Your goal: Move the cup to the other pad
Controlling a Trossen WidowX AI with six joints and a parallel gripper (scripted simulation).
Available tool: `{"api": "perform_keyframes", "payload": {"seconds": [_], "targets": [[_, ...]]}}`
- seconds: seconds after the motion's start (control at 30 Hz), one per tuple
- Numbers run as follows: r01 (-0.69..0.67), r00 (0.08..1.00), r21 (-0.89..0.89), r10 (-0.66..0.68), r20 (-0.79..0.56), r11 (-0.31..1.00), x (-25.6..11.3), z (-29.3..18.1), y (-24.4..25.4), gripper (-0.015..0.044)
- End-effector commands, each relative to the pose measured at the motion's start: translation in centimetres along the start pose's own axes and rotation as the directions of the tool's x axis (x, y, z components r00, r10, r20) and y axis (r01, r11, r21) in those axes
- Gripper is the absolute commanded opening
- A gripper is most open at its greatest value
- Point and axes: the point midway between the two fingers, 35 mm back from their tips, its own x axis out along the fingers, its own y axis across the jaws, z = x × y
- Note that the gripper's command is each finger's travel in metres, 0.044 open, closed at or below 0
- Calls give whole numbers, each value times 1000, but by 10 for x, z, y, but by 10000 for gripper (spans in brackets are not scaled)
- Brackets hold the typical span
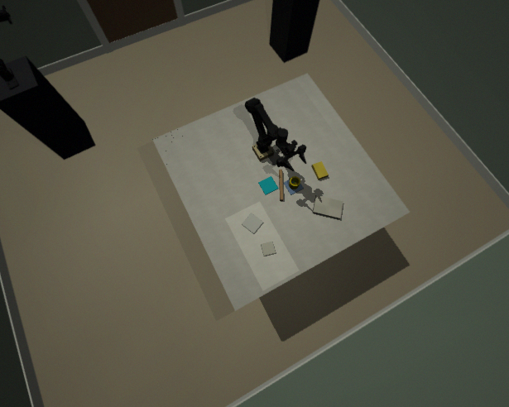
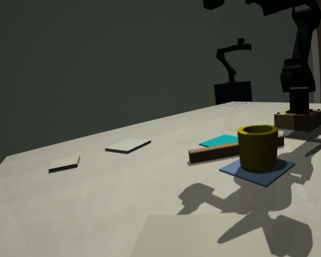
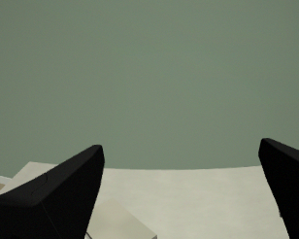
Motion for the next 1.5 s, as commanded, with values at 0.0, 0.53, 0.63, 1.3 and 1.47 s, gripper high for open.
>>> {"api": "perform_keyframes", "payload": {"seconds": [0.0,0.53,0.63,1.3,1.47], "targets": [[-1,1000,-13,1,-15,1000,2,-2,0,374],[-945,190,-179,14,-982,274,0,-208,33,167],[-996,-12,12,-7,-1000,83,-18,-224,36,167],[-997,-27,26,-8,-1000,70,-25,-238,35,167],[-997,-27,26,-8,-1000,70,-25,-246,35,167]]}}
